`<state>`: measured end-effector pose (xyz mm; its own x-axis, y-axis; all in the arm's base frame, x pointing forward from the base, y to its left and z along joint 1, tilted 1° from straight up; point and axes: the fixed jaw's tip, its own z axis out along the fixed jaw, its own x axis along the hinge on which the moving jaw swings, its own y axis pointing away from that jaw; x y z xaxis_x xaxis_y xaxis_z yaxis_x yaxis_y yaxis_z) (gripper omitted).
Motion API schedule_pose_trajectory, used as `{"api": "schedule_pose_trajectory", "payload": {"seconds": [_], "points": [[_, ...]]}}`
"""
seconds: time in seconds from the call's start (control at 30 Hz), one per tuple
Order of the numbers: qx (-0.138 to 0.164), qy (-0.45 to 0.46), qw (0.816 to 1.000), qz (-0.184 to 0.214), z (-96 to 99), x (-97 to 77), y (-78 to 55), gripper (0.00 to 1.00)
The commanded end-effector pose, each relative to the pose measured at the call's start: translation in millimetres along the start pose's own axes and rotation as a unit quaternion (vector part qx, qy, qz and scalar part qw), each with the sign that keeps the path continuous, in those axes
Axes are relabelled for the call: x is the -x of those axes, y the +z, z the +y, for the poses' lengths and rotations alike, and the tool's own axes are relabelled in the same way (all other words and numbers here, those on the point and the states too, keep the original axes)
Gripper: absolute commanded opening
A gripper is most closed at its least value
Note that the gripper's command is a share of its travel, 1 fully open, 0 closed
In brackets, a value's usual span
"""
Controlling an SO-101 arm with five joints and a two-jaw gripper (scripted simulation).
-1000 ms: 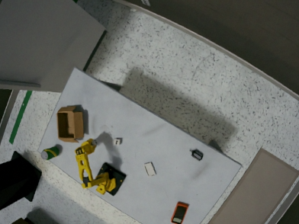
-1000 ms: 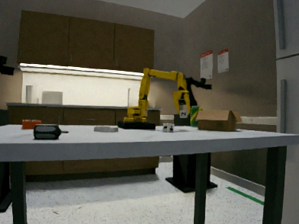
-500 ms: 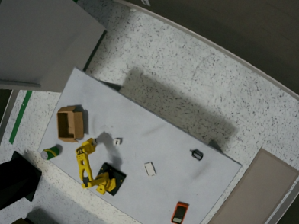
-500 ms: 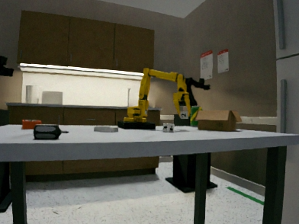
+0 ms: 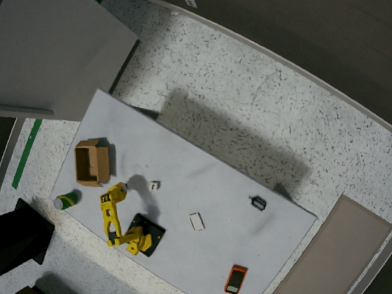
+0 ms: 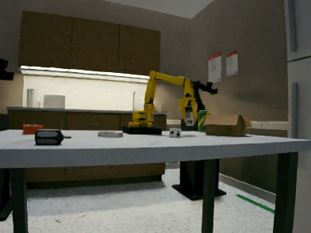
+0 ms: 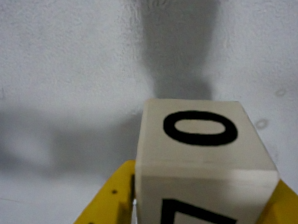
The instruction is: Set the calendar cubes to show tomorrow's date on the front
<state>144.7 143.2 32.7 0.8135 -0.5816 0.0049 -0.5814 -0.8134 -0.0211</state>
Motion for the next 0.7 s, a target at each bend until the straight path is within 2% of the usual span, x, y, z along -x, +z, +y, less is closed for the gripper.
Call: {"api": "schedule_pose_trajectory", "payload": {"seconds": [0.0,0.67], "points": [[0.017,0.001,1.0,-0.003,4.7,2.4,6.3,0.0],[0.017,0.001,1.0,-0.003,5.0,2.5,12.4,0.0]]}}
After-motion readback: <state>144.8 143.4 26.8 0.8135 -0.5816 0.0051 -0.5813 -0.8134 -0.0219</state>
